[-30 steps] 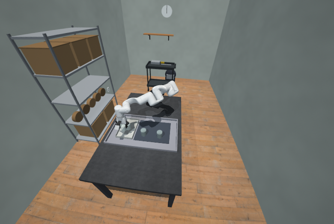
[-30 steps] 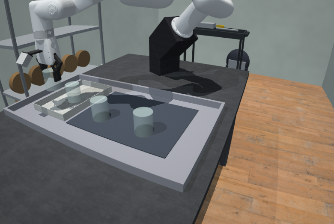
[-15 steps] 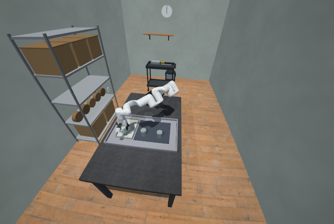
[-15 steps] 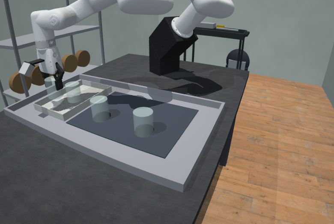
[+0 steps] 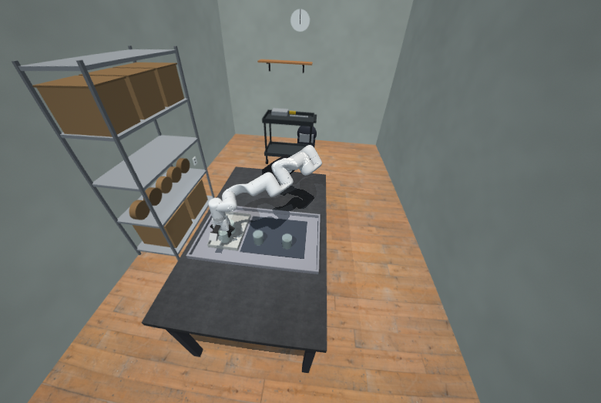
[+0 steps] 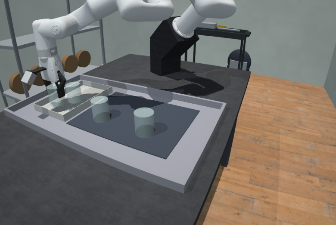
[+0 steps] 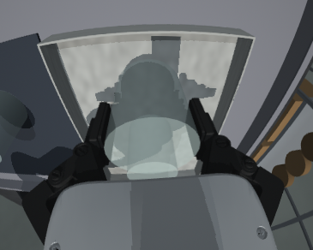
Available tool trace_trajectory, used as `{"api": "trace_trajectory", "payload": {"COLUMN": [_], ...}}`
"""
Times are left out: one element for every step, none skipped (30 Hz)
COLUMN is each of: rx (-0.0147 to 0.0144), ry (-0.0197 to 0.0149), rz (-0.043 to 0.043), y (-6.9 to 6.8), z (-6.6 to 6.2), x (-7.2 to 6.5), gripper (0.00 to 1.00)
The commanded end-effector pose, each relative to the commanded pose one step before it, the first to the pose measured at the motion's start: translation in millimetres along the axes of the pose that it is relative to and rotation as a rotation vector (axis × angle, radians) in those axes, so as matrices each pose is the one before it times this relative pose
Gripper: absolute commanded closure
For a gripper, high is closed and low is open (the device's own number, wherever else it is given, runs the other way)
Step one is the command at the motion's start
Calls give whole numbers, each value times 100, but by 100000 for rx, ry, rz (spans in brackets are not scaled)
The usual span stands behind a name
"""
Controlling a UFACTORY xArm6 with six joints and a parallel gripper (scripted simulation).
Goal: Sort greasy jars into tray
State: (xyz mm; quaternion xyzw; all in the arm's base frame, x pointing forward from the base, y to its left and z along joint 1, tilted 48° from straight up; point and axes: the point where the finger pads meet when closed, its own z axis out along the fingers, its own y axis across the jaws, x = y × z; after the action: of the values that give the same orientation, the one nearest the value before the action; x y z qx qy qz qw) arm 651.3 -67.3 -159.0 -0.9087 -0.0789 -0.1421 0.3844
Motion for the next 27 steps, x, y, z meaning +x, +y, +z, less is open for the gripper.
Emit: {"api": "trace_trajectory", "payload": {"rx": [-297, 0, 0, 0, 0, 0, 0, 0, 0, 0, 0, 0, 0, 0, 0, 0, 0, 0, 0, 0, 0, 0, 0, 0, 0, 0, 0], "ry": [442, 0, 0, 0, 0, 0, 0, 0, 0, 0, 0, 0, 0, 0, 0, 0, 0, 0, 0, 0, 0, 0, 0, 0, 0, 0, 0], "rz": [-185, 0, 0, 0, 0, 0, 0, 0, 0, 0, 0, 0, 0, 0, 0, 0, 0, 0, 0, 0, 0, 0, 0, 0, 0, 0, 0], "y": [79, 0, 0, 0, 0, 0, 0, 0, 0, 0, 0, 0, 0, 0, 0, 0, 0, 0, 0, 0, 0, 0, 0, 0, 0, 0, 0], "z": [-231, 0, 0, 0, 132, 132, 132, 132, 132, 132, 132, 132, 132, 132, 0, 0, 132, 132, 132, 132, 132, 132, 132, 132, 132, 0, 0], "x": [255, 0, 0, 0, 0, 0, 0, 0, 0, 0, 0, 0, 0, 0, 0, 0, 0, 0, 0, 0, 0, 0, 0, 0, 0, 0, 0], "gripper": [100, 100, 100, 100, 100, 100, 100, 100, 100, 100, 100, 100, 100, 100, 100, 100, 100, 100, 100, 100, 100, 100, 100, 100, 100, 100, 100]}}
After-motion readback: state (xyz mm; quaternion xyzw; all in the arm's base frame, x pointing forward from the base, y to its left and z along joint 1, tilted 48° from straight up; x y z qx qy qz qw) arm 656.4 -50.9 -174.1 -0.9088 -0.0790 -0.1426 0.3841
